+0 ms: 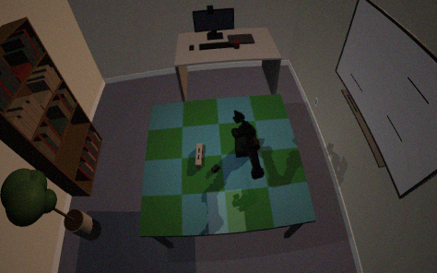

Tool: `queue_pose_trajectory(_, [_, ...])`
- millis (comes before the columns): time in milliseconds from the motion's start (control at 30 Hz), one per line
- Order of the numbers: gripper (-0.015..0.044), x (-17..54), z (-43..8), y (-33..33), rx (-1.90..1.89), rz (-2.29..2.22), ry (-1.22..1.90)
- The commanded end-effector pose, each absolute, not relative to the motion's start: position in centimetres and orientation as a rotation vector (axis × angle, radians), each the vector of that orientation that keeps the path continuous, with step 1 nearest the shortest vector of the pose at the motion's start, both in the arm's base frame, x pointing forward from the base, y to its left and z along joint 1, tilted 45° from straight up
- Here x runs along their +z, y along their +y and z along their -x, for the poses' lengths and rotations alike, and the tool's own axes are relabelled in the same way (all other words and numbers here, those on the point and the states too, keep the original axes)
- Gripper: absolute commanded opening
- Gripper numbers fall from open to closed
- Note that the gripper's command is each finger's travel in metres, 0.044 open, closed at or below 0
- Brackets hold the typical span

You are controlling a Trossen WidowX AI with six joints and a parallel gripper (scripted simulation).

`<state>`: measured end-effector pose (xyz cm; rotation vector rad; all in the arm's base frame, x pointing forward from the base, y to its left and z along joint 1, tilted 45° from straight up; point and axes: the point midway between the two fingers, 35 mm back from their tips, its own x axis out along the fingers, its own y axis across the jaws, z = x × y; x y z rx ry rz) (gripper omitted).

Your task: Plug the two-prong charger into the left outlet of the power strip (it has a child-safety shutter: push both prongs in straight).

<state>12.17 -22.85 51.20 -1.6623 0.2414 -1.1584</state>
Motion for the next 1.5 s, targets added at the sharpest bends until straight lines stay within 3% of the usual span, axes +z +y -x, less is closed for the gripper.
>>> queue_pose_trajectory(0, [0.0440, 49.9, -14.0, -23.4, -1.070, 1.605, 0.227])
queue_pose_trajectory(767, [0.0440, 41.2, -24.4, -23.1, -0.599, 1.282, 0.204])
queue_pose_trajectory(1467, [0.0440, 31.9, -32.7, -16.8, -0.108, 0.975, 0.250])
